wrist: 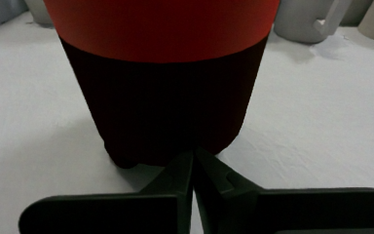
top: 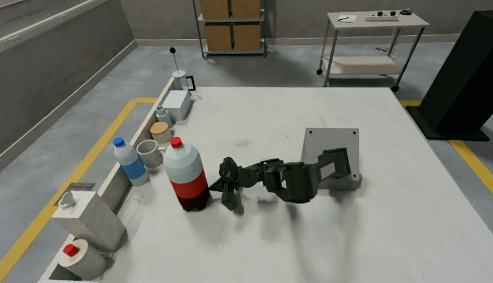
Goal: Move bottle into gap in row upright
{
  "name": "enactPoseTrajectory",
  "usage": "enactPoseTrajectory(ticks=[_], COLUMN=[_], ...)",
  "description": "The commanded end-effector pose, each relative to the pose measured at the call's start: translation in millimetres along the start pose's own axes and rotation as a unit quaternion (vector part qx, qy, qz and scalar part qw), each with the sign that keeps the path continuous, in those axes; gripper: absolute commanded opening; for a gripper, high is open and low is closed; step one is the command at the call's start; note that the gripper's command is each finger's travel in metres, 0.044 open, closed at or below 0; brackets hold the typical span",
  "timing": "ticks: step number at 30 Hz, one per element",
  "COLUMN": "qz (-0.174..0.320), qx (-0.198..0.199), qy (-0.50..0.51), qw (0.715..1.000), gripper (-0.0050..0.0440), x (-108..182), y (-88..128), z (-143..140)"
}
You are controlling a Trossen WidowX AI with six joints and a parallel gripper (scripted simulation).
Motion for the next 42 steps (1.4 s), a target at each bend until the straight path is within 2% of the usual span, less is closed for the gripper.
enactPoseTrajectory(ticks=[1, 42], qz=[-0.004, -0.004], qx=[-0.008, -0.008], qy=[0.005, 0.005], qw=[1.000, 1.000], gripper=[-0.0050, -0.0050], x=[-6.1, -9.9], y=[-9.4, -18.5], z=[3.1, -3.0])
Point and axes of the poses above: the point midway between the two fingers, 35 mm back from their tips, its own y axis back along the fingers, its own z axis across the jaws, x = y × z, the point moved 2 cm from there along y, back along the fingers, and after that the axes turned 8 degrees about y, right-handed, at the moved point
